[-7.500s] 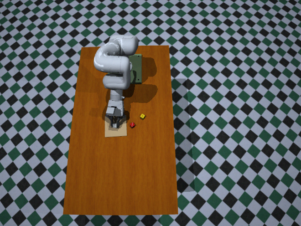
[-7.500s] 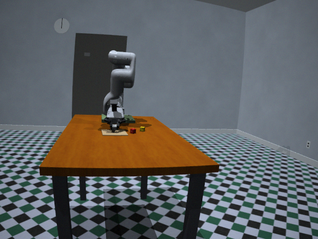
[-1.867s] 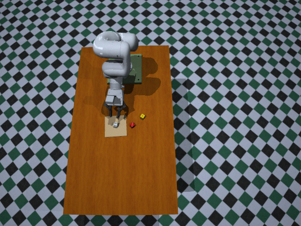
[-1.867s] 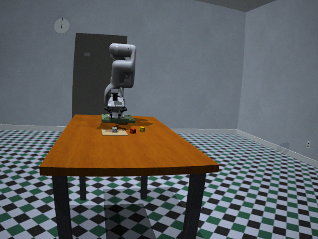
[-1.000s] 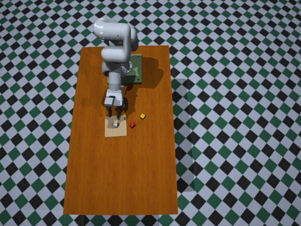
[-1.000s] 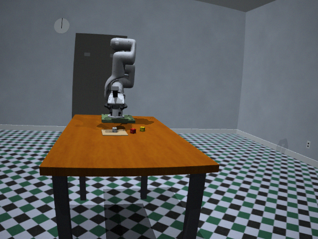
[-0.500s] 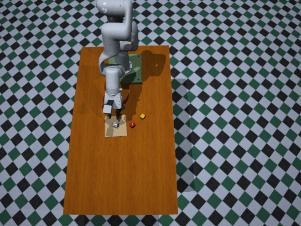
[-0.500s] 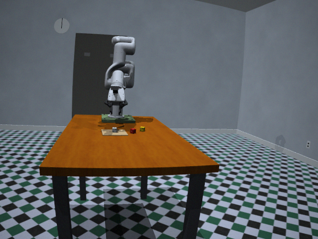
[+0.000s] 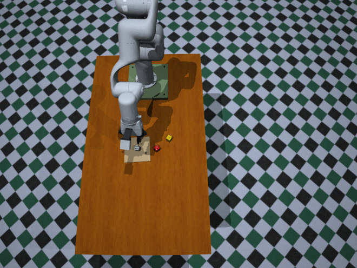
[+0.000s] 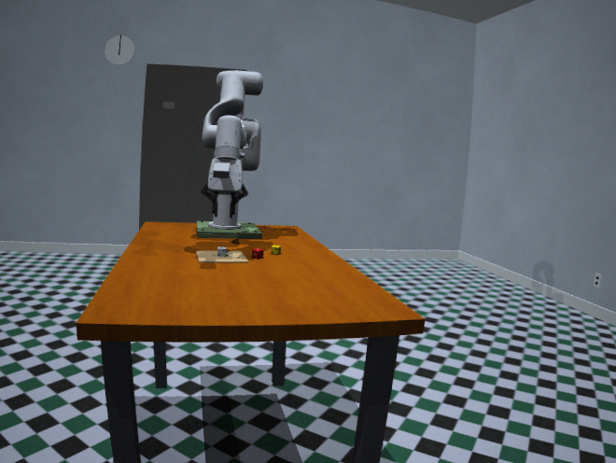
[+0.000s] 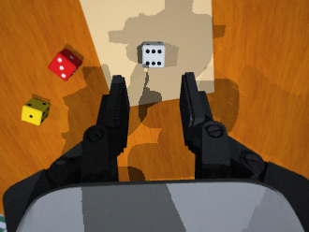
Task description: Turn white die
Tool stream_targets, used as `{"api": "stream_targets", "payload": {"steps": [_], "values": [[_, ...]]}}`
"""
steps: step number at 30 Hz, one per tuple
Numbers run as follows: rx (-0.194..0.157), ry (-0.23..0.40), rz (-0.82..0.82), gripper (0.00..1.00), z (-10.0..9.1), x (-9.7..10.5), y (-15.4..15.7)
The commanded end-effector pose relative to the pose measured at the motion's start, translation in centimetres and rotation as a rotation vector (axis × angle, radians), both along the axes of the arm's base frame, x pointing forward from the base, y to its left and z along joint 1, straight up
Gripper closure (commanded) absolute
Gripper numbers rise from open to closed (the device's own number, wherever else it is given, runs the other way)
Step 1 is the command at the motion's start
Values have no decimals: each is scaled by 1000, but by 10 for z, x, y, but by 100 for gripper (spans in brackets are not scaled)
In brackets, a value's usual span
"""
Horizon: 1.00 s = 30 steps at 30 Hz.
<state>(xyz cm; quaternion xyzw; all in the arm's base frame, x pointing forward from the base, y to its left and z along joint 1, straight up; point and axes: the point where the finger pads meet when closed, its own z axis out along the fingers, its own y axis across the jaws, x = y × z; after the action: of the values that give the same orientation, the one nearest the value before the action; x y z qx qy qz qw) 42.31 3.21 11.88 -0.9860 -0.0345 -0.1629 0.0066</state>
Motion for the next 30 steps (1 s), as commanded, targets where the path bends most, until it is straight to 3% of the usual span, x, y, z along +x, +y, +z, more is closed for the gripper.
{"api": "stream_targets", "payload": {"steps": [1, 5, 8, 17, 18, 30], "values": [[-10, 125, 0, 58, 0, 8, 1], [-19, 238, 1, 58, 3, 13, 0], [-22, 290, 1, 58, 5, 16, -1], [-25, 321, 2, 58, 6, 17, -1], [-25, 321, 2, 0, 6, 17, -1], [-25, 321, 2, 0, 7, 17, -1]]}}
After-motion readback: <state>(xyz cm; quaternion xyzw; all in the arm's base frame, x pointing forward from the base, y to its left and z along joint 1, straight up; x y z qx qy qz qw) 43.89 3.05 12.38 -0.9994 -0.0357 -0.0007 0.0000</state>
